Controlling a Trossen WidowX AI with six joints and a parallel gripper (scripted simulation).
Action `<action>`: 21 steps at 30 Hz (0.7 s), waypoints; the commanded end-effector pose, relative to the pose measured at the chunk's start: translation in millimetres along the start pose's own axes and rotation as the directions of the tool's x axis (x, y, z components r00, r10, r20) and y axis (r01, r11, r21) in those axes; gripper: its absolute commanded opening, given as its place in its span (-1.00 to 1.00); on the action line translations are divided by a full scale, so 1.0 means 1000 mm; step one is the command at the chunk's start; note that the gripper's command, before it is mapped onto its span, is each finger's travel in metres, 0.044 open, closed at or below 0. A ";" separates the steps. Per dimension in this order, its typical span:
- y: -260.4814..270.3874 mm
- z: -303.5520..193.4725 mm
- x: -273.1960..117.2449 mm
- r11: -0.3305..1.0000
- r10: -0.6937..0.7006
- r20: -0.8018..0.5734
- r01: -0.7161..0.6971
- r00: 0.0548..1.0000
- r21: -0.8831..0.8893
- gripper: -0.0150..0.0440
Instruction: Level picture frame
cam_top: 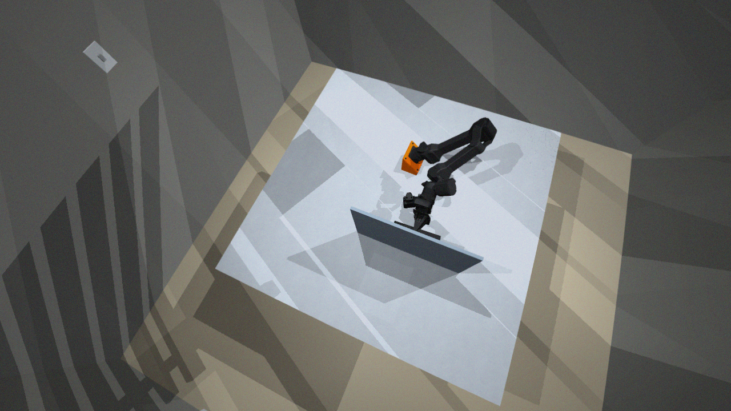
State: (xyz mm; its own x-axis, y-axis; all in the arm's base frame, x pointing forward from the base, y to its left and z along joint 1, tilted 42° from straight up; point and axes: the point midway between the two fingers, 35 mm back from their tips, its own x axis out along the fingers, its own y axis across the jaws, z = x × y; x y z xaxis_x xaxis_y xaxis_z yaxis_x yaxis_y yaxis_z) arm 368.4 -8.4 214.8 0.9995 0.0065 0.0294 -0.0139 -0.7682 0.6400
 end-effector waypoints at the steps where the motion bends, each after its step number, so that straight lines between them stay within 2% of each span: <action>1: 0.005 -0.002 0.001 1.000 0.019 0.001 -0.019 1.000 -0.004 -0.49; 21: 0.004 -0.007 0.001 1.000 0.019 0.001 -0.019 1.000 -0.004 -0.49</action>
State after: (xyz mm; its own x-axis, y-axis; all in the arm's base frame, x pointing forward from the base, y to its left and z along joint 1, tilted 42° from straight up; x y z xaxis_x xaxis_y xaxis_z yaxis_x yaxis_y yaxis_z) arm 368.2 -5.5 218.5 0.9996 0.0029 0.0286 -0.0161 -0.7685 0.6396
